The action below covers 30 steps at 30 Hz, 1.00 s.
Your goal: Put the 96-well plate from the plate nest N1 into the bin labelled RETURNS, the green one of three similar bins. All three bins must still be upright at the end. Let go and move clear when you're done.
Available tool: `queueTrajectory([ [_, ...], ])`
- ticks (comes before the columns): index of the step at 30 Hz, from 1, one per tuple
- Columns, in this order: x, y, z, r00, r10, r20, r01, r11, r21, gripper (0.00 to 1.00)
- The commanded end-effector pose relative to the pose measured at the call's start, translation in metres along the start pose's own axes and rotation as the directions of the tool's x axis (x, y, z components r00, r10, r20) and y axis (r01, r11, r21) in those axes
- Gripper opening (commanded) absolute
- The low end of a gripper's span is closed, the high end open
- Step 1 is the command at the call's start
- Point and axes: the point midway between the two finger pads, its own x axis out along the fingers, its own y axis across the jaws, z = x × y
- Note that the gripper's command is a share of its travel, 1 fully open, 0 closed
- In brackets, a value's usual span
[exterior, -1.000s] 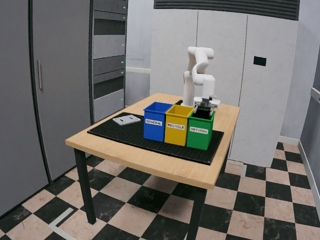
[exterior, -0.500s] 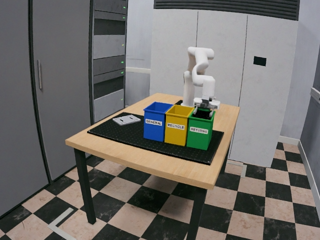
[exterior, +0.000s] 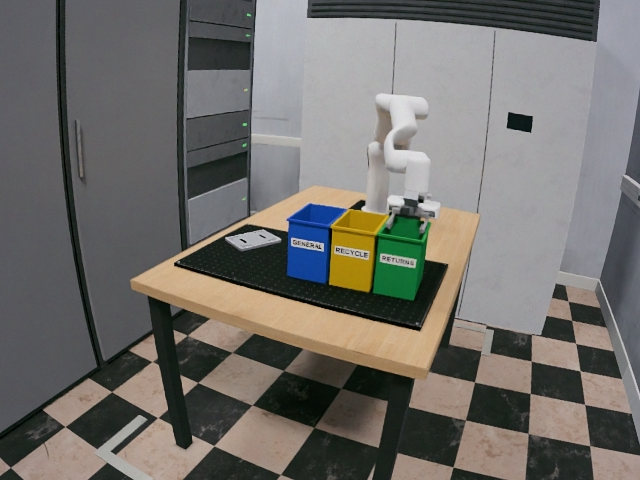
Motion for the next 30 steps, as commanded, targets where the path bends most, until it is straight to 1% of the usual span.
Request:
queueTrajectory([
  [1,0.0009,0.0004,0.0029,1.000,0.000,0.006,0.000,1.000,-0.001,0.18],
  [26,0.0009,0.0004,0.0029,1.000,0.000,0.006,0.000,1.000,-0.001,0.18],
  [30,0.0009,0.0004,0.0095,1.000,0.000,0.006,0.000,1.000,-0.001,0.18],
])
